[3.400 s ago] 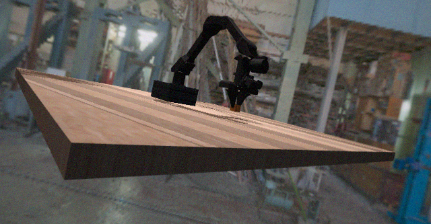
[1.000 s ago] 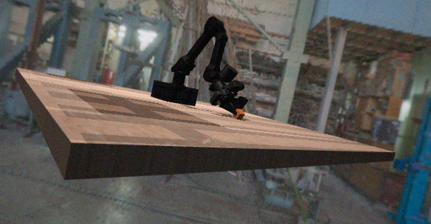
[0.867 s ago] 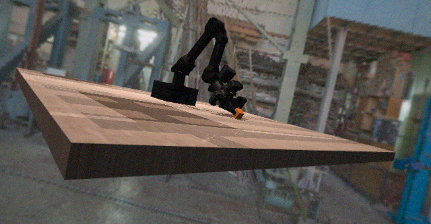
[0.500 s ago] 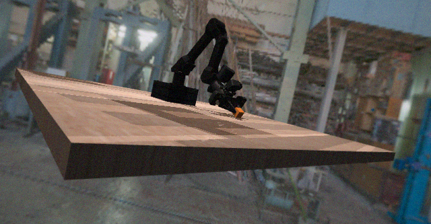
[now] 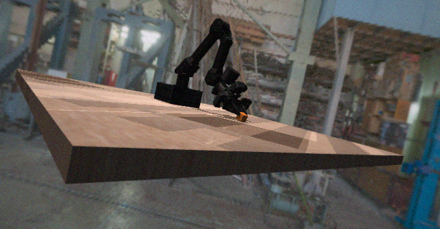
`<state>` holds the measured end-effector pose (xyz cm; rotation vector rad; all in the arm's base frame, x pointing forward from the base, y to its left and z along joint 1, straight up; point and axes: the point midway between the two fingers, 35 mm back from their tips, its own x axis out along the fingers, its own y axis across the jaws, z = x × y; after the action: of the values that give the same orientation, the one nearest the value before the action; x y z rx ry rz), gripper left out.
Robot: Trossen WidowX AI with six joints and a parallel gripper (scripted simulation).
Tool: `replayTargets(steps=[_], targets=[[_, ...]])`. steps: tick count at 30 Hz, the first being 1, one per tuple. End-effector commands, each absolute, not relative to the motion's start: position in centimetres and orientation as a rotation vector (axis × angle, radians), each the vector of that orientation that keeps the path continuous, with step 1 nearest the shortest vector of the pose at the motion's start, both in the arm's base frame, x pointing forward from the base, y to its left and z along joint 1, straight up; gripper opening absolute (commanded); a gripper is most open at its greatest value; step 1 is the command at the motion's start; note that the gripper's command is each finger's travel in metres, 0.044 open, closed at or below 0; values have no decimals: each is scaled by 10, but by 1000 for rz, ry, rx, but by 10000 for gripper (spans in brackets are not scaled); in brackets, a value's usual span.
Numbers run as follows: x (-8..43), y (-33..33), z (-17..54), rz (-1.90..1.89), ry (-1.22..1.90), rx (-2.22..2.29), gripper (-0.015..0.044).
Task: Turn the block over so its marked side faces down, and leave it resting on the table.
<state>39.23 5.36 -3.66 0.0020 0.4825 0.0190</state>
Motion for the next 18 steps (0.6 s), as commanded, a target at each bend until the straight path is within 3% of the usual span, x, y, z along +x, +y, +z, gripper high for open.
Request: replayTargets(steps=[1, 7, 18], targets=[[392, 53, -37, 15, 482, -3, 289], [392, 53, -37, 15, 482, -3, 440], [392, 53, -37, 15, 482, -3, 440]])
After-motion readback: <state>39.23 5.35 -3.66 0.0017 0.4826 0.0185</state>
